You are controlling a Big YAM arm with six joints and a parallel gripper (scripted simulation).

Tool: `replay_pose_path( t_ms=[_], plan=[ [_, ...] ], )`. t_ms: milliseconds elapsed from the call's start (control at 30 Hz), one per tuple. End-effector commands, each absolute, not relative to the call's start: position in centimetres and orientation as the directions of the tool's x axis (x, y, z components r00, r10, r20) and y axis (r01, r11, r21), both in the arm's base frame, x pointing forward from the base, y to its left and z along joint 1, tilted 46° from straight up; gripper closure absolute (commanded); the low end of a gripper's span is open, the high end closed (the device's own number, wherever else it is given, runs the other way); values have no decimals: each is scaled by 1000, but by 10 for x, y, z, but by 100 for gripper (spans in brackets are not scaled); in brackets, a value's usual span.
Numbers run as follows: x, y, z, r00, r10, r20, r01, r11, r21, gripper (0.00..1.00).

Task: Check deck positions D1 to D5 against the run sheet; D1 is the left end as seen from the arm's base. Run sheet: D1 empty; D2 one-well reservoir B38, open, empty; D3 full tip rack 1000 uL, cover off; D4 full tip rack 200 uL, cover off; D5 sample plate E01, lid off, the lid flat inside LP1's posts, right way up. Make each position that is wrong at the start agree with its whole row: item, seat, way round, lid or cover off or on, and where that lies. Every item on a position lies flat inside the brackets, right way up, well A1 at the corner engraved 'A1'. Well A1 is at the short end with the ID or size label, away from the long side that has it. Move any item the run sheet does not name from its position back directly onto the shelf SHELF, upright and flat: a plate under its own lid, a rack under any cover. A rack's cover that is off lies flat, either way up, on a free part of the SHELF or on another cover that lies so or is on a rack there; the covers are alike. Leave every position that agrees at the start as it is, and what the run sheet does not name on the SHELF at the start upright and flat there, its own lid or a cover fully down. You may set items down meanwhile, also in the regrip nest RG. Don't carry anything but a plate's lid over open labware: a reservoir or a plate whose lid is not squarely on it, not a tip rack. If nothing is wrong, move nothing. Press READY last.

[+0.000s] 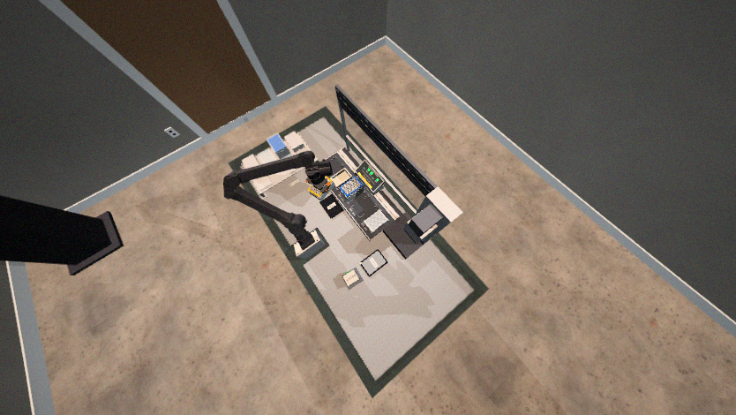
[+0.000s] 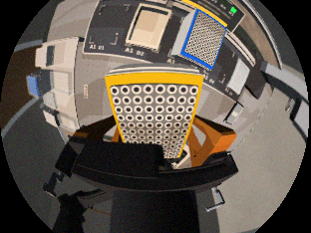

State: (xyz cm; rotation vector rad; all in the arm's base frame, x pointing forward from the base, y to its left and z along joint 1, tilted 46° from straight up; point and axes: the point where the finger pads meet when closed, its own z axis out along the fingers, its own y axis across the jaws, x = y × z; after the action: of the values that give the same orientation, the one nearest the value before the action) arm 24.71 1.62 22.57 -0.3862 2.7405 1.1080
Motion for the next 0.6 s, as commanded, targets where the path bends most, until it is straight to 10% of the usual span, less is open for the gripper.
replay_pose_path(
  t_ms=[0, 567],
  plan=[
    [247, 6, 224, -948, -187, -258, -314, 684, 659, 100],
    [254, 8, 234, -937, -203, -284, -343, 687, 641, 100]
  ],
)
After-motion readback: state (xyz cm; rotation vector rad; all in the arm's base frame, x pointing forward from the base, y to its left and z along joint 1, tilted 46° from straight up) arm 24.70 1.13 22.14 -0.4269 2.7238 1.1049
